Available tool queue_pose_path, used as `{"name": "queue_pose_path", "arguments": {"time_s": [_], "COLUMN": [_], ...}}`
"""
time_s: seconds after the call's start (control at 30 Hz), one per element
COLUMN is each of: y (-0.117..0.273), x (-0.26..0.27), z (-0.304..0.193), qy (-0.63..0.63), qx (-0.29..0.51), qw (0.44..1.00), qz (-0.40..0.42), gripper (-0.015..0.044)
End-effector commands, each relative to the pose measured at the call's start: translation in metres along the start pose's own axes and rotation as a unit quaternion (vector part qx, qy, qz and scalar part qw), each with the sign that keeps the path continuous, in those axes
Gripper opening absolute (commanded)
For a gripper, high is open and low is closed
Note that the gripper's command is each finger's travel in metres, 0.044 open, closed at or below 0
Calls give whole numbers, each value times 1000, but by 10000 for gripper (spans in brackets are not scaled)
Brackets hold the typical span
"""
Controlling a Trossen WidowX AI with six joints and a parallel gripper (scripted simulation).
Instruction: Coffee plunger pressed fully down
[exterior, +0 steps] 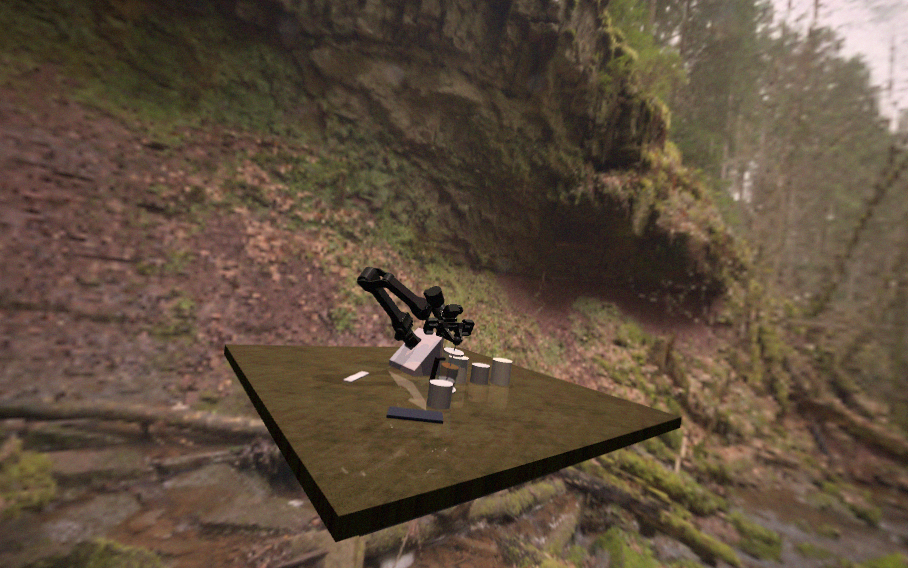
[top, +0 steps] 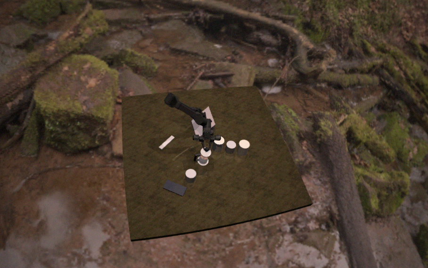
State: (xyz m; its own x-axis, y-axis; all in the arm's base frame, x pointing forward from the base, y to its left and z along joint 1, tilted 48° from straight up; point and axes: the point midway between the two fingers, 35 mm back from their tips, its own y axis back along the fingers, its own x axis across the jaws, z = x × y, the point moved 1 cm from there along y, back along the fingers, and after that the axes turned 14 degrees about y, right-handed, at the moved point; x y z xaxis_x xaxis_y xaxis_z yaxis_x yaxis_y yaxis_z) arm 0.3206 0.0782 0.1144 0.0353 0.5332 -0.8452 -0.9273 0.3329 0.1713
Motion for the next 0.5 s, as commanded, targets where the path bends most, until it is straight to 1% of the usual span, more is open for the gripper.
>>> {"name": "queue_pose_path", "arguments": {"time_s": [0.0,0.47], "y": [-4,-5], "x": [2,4], "z": [-9,-7], "qy": [13,13], "qx": [17,17], "qw": [1000,1000], "qz": [-2,-2], "gripper": [122,122]}}
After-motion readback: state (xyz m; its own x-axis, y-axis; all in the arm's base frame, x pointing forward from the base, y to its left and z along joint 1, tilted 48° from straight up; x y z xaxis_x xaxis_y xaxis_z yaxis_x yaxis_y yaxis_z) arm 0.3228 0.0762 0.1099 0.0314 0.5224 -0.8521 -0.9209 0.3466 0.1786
